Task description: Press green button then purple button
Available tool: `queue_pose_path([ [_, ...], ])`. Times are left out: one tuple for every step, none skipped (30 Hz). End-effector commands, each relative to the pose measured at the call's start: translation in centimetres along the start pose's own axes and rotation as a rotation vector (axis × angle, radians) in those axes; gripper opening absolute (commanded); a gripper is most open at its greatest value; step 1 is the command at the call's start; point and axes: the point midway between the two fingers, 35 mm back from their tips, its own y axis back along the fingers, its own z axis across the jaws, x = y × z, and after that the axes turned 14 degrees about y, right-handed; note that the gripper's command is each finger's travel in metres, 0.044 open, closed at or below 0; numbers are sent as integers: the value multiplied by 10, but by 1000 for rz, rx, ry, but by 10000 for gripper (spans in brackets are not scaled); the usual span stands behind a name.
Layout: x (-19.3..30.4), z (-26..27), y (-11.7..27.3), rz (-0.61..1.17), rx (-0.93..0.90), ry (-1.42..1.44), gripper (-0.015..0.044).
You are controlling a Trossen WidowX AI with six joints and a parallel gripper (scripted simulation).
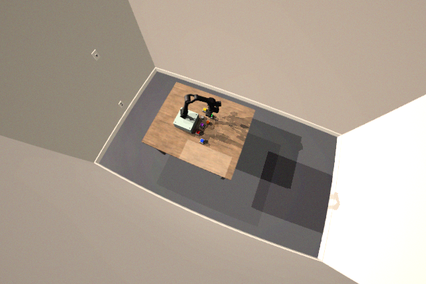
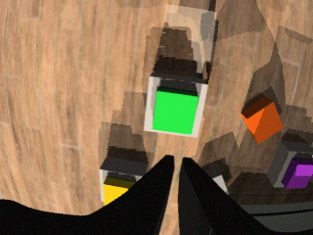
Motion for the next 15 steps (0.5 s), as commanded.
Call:
queue_pose_path([
  [-1, 0, 21, -14, -5, -1, 20],
  [-1, 0, 21, -14, -5, -1, 20],
  [0, -2, 21, -14, -5, -1, 20],
  [2, -10, 21, -14, -4, -1, 20],
  [6, -22, 22, -13, -3, -1, 20],
  [11, -38, 23, -13, -1, -1, 20],
  [18, -52, 23, -12, 0, -1, 20],
  [25, -66, 23, -11, 2, -1, 20],
  [33, -79, 23, -10, 3, -1, 20],
  [42, -92, 23, -10, 4, -1, 20],
  [51, -103, 22, -9, 6, -1, 20],
  [61, -114, 22, -8, 7, -1, 20],
  [71, -124, 21, -7, 8, -1, 20],
  [79, -131, 20, -7, 9, -1, 20],
  [84, -135, 19, -6, 10, -1, 20],
])
